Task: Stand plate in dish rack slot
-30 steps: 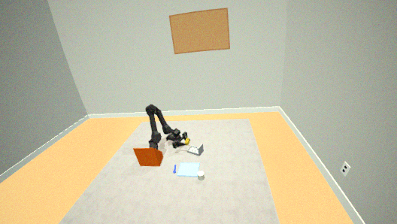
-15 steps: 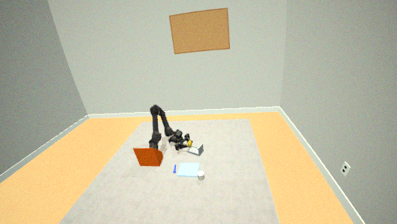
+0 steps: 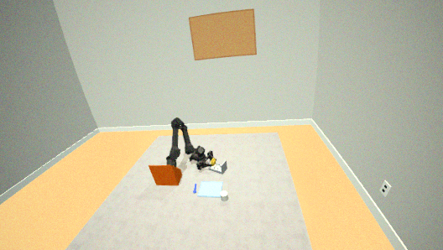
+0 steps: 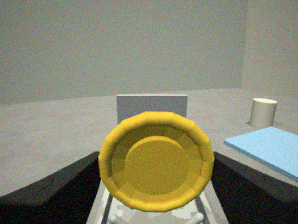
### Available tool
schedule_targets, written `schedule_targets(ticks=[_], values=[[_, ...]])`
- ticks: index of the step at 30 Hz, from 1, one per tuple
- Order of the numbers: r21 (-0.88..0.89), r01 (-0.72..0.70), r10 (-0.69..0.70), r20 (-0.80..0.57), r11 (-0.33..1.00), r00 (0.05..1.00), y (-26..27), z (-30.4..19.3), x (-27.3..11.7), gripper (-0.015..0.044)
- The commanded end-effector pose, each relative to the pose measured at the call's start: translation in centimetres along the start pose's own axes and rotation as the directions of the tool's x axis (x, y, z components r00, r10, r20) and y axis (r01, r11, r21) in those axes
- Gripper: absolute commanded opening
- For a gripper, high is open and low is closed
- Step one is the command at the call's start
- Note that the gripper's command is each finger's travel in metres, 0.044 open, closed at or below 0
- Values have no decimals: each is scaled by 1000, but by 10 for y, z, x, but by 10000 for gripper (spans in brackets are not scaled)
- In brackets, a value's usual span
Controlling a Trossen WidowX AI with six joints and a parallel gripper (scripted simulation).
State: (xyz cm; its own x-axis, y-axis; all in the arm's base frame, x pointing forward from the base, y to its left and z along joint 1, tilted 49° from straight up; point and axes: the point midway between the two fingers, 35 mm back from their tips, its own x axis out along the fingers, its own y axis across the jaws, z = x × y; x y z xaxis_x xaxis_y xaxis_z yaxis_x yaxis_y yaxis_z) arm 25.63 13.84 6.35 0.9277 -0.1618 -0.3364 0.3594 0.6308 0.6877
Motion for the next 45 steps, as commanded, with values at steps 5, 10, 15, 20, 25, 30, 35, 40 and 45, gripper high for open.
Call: schedule_targets(ticks=[5,10,15,20,25,30,35,40,45], values=[[-8,2,-2,-6,1000,1000,-2,-6,0,0],[-8,2,-2,-6,1000,1000,-2,-6,0,0],[-6,1,-1,-5,1000,1000,-2,-6,0,26],[-3,1,-1,-4,1000,1000,-2,-6,0,158],[-3,1,-1,-4,1000,1000,-2,-6,0,289],[-3,1,-1,-4,1000,1000,-2,-6,0,400],[-3,2,-2,-5,1000,1000,-1,-5,0,400],[1,16,-16,-11,1000,1000,5,31,6,400],[-1,14,-14,-7,1000,1000,7,75,7,400]])
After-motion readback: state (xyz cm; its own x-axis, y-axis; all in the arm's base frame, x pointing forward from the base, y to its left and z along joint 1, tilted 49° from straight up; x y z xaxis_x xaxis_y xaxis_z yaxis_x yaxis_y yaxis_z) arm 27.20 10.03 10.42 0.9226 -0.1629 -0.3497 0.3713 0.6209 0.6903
